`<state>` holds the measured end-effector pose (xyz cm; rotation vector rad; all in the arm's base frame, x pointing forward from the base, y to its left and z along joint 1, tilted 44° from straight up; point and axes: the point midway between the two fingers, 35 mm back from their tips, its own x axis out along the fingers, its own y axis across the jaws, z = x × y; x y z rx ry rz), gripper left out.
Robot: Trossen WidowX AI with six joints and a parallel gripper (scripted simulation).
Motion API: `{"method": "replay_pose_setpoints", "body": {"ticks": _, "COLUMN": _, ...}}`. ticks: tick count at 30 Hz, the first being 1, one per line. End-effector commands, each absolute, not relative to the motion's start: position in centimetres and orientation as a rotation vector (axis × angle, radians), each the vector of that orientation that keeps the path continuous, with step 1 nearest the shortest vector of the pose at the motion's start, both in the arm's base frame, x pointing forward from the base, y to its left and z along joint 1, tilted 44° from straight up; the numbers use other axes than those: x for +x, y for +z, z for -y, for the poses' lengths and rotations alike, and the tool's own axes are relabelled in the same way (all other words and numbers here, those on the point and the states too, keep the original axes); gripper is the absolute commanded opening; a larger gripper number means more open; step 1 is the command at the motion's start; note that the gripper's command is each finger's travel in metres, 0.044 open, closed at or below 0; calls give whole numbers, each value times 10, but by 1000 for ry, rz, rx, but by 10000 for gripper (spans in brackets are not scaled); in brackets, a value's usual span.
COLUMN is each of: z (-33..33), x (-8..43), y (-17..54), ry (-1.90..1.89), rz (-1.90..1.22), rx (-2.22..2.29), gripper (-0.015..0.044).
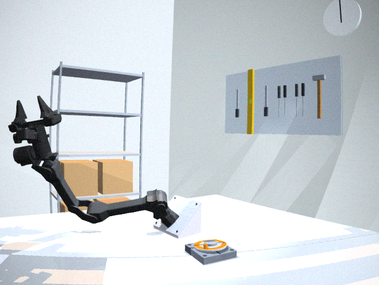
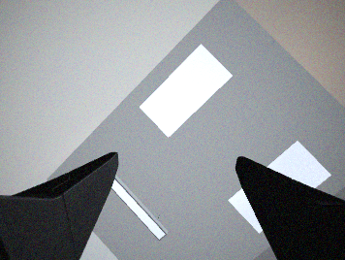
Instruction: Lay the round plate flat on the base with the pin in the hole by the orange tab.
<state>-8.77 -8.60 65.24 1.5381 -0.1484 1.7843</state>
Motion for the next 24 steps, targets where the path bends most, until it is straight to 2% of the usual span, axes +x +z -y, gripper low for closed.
{"method": "replay_pose_setpoints", "body": {"ticks": 1, "z": 80, "x": -84, "y": 653, "ry": 1765, "rz": 138, "rx": 1535, "gripper": 374}}
{"method": "replay_pose_setpoints", "body": {"ticks": 4, "z": 15, "x": -36, "y": 648, "ry": 1549, "rz": 33, "rx": 1487, "gripper": 295}}
{"method": "replay_pose_setpoints", "body": {"ticks": 9, "z": -34, "x": 6, "y": 635, "ry": 1366, "rz": -50, "rx": 1427, "gripper": 164}}
{"method": "replay_pose_setpoints", "body": {"ticks": 15, "z": -121, "x": 100, "y": 575, "ry": 969, "rz": -222, "rx": 1237, "gripper": 6}}
{"method": "replay_pose_setpoints", "body": {"ticks": 18, "z": -142, "x": 131, "y": 548, "ry": 841, "rz": -280, "rx": 1166, "gripper": 0}}
{"method": "replay_pose_setpoints", "body": {"ticks": 24, "z": -179, "x": 215, "y": 447, "ry": 468, "rz": -457, "rx": 937, "gripper": 0}}
